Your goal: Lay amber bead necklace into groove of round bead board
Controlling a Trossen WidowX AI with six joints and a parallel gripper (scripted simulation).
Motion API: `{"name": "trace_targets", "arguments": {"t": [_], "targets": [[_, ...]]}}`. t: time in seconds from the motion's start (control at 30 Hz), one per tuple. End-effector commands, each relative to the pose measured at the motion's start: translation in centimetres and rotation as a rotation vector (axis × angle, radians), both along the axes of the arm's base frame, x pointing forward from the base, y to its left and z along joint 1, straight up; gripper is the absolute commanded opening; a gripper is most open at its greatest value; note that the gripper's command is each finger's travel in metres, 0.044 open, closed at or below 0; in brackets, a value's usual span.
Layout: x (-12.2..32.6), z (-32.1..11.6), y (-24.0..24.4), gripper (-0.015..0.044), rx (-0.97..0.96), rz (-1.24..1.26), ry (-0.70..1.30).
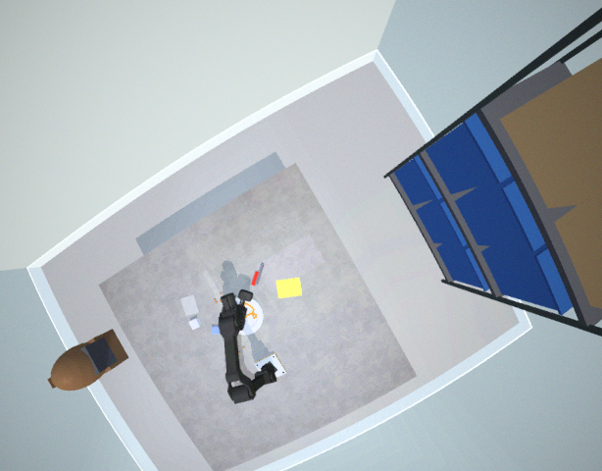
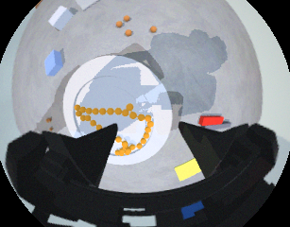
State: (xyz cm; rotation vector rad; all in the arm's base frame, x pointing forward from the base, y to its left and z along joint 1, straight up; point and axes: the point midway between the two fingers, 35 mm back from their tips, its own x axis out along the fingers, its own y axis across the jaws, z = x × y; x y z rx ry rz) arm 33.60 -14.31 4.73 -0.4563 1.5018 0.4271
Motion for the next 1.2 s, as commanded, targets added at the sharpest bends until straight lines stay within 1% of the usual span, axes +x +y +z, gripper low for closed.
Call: {"name": "trace_targets", "arguments": {"t": [0.0,0.03,0.1,0.43,0.67,0.8,0.87,1.17], "targets": [[0.0,0.1,0.0,0.0440,-0.003,0.003,-0.001],[0.0,0.1,0.0,0.0440,-0.003,0.003,-0.001],[0.0,0.2,0.0,0.0387,-0.001,-0.058,-0.002],[0.2,1.8,0.8,0.0125,0.026,-0.984,-0.014],[0.3,2.9,1.4,0.0120,0.045,-1.628,-0.021],[0.3,3.2,1.5,0.0120,0.051,-1.834,-0.023],[0.3,3.3,1.6,0.0120,0.052,-1.877,-0.024],[0.3,3.3,1.6,0.0120,0.052,-1.877,-0.024]]}}
